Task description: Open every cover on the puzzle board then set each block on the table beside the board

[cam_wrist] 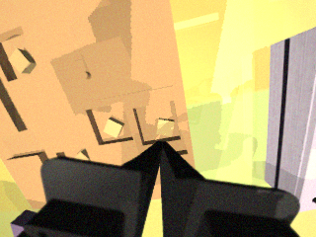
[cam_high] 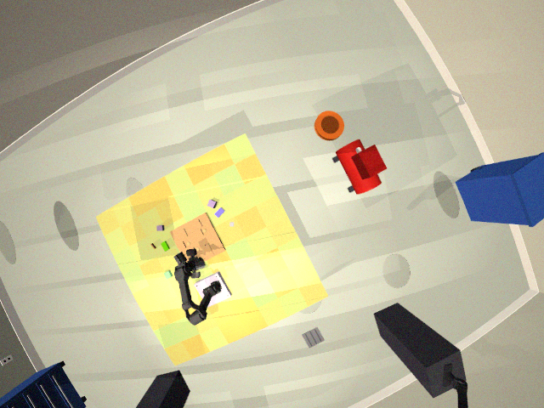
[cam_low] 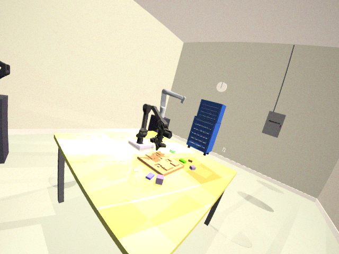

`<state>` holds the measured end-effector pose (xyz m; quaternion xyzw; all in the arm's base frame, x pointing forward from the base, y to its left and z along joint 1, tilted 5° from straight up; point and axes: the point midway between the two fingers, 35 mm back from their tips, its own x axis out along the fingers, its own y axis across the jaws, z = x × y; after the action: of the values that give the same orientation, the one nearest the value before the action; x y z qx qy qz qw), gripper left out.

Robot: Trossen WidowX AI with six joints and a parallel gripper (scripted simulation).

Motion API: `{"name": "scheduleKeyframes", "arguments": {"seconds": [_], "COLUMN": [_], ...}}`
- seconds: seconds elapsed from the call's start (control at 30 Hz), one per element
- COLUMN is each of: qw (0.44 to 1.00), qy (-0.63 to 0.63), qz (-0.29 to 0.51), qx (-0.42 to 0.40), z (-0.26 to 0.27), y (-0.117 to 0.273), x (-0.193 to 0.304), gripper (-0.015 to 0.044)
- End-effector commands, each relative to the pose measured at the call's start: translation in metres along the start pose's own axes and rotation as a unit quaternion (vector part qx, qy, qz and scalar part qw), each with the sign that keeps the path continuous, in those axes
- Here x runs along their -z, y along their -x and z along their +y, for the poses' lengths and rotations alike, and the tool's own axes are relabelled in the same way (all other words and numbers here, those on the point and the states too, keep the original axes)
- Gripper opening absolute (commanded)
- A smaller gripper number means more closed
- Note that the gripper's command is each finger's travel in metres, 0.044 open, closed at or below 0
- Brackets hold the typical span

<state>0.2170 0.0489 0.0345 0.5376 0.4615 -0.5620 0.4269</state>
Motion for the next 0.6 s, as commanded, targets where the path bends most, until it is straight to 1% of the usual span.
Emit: {"name": "scheduleKeyframes", "arguments": {"seconds": [0.0,0.07,0.17,0.2,0.27,0.4,0.47,0.57], "qw": [1.000,1.000,0.997,0.999,0.997,0.971,0.944,0.886], "qy": [-0.003,0.006,0.079,0.032,0.072,0.237,0.330,0.464], "qz": [0.000,0.000,0.000,-0.002,-0.002,-0.001,0.000,0.001], "qx": [0.004,0.004,0.004,0.006,0.006,0.006,0.006,0.006], "z": [-0.0026,-0.0028,-0.0028,-0.0029,-0.0027,-0.0019,-0.0014,-0.0007], "y": [-0.0212,-0.0249,-0.0250,-0.0207,-0.0210,-0.0226,-0.0235,-0.0249], "x": [-0.0011,-0.0016,-0.0016,-0.0020,-0.0020,-0.0023,-0.0025,-0.0028], "gripper": [0.0000,0.0000,0.0000,0.0000,0.0000,0.0000,0.0000,0.0000]}}
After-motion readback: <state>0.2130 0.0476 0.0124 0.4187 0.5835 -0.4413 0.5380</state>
